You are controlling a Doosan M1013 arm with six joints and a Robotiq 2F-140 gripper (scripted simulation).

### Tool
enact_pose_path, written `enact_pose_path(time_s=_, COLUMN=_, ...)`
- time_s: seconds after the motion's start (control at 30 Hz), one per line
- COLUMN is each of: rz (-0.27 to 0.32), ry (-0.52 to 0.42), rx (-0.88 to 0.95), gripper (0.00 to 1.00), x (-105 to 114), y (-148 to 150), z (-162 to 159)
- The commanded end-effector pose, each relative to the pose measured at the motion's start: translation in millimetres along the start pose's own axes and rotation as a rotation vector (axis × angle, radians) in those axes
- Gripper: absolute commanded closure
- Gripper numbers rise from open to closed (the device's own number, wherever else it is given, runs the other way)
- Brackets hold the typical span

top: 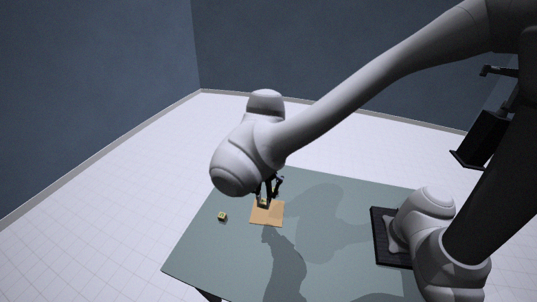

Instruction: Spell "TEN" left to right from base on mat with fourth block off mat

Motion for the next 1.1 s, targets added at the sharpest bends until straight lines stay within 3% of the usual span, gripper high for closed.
enact_pose_path(time_s=0.0, rz=0.003, ry=-0.001, rx=0.000, gripper=0.84, x=-13, y=-3, z=1)
enact_pose_path(time_s=0.63, rz=0.003, ry=-0.001, rx=0.000, gripper=0.84, x=-86, y=-3, z=1)
enact_pose_path(time_s=1.07, rz=0.003, ry=-0.001, rx=0.000, gripper=0.84, x=-95, y=-3, z=1)
Point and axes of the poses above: the point where the finger pads meet when closed, its own x axis back along the fingers, its own y axis across the jaws, z = x × y, the point moved 1 cm from there along x, back along the fingers, and after that the axes turned 8 degrees about x, right-handed, at the moved point
